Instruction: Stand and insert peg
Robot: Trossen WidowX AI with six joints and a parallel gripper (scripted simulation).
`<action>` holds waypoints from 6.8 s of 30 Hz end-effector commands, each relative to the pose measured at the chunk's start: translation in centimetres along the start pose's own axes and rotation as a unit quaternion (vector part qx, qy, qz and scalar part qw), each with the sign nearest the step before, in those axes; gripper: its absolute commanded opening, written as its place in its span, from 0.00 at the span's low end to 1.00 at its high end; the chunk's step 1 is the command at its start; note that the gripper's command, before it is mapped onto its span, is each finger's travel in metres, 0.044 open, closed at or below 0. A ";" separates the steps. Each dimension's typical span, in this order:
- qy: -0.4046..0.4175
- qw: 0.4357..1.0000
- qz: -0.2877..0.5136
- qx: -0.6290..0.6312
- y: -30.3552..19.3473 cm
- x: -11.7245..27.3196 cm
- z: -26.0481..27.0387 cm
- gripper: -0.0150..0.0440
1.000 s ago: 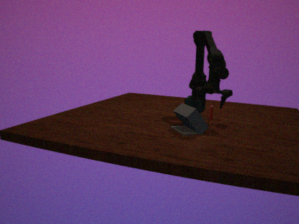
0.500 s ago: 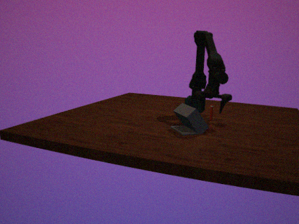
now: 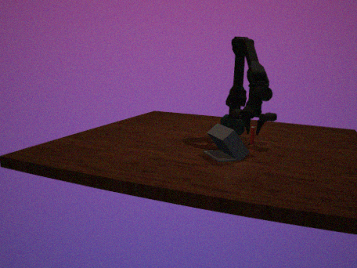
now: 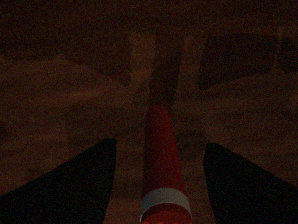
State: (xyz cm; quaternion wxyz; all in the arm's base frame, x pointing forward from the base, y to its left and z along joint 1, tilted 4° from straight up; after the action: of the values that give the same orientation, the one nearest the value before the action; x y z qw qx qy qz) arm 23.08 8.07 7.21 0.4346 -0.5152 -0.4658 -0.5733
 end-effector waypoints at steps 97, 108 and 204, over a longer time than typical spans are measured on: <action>-0.210 0.947 -0.077 0.231 7.3 8.3 3.1 0.25; -0.249 0.926 -0.086 0.269 8.4 8.3 3.9 0.25; -0.408 0.816 -0.114 0.392 16.4 3.5 3.6 0.25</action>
State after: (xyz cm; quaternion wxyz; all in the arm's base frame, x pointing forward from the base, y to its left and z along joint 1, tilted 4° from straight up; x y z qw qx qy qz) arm 39.46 8.36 12.09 0.3023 -0.4321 -0.8406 -0.1233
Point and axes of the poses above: the point midway between the two fingers, 35 mm back from their tips, its own x axis back along the fingers, its own z axis across the jaws, y = z × x, the point moved 5 cm from there along x, back along the fingers, and after that the axes turned 13 degrees about x, right-handed, at the moved point
